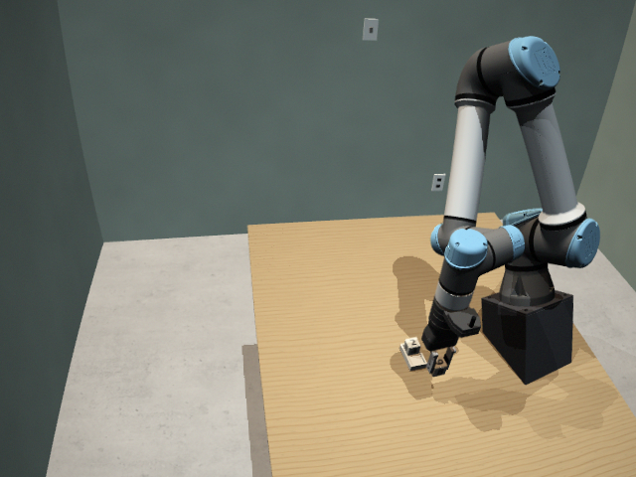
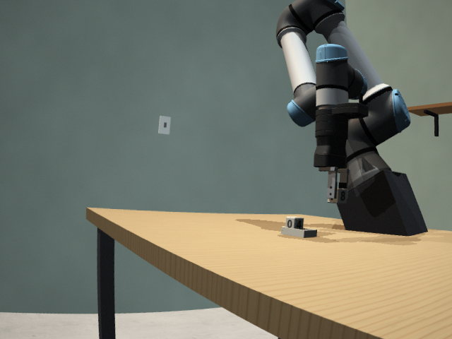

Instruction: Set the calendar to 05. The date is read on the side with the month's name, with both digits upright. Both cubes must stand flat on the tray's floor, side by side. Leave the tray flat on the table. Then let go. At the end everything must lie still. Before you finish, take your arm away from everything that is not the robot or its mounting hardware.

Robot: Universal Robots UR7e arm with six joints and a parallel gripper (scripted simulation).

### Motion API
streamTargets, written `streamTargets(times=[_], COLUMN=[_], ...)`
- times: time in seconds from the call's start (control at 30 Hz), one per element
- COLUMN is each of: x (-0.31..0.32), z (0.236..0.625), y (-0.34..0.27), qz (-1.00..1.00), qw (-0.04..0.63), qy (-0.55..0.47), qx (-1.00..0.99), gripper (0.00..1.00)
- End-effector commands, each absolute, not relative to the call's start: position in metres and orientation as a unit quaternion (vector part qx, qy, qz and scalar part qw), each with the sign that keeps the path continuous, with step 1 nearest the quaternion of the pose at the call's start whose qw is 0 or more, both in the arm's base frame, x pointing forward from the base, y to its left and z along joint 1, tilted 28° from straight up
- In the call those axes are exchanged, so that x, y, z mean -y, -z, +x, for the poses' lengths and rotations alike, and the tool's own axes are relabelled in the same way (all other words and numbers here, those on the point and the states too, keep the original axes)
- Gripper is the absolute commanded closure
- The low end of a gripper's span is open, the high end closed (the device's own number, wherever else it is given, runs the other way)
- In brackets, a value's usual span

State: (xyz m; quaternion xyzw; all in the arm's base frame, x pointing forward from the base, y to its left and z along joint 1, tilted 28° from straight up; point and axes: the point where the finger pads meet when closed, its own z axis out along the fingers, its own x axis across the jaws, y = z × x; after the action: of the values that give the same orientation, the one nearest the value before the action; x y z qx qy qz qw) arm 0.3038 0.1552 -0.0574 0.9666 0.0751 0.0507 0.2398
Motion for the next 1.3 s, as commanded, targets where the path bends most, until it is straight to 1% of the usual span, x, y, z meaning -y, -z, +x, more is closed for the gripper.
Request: streamTargets(times=[0.0,0.63,0.73,0.97,1.27], x=[-0.16,-0.162,-0.147,-0.091,-0.086], z=[0.302,0.302,0.305,0.31,0.31], y=[0.047,0.041,0.03,-0.008,-0.011], qz=[0.967,0.967,0.967,0.967,0.967], qw=[0.24,0.24,0.239,0.24,0.24], qy=[-0.051,-0.051,-0.051,-0.052,-0.052], qx=[-0.075,-0.075,-0.074,-0.07,-0.07], gripper=[0.4,0.4,0.4,0.4,0.4])
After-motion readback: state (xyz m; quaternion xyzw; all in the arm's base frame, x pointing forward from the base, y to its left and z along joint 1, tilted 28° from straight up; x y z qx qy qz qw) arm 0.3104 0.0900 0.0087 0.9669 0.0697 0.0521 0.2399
